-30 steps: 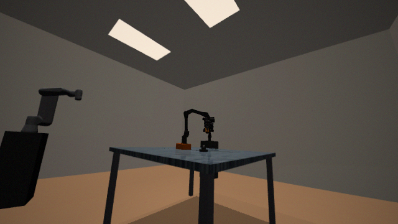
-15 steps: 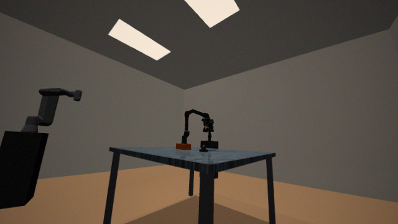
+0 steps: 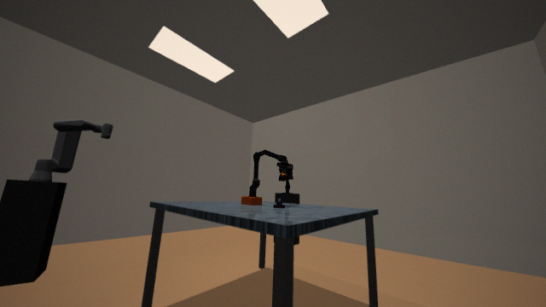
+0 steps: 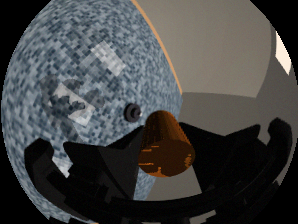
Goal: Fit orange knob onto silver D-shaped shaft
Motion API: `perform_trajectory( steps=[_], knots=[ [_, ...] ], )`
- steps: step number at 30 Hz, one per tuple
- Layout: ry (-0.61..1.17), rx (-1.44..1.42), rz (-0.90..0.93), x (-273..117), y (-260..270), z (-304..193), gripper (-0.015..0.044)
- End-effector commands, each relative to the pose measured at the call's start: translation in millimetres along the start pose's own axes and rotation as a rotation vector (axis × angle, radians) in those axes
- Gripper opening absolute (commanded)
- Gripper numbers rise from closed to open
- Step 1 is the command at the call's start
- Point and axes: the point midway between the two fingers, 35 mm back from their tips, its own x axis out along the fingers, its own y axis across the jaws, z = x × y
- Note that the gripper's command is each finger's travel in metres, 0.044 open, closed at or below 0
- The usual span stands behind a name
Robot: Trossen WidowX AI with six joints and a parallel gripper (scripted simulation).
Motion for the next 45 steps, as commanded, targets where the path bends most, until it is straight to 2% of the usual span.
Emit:
perform_trajectory(
  steps=[1, 26, 45],
  knots=[
    [-0.001, -0.001, -0.002, 0.0, -0.6, 0.1, 0.0],
    [-0.003, -0.001, 0.002, 3.1, 3.1, 0.6, 0.0],
    [-0.004, -0.003, 0.445, 36.1, 27.9, 1.2, 0.0]
  ],
)
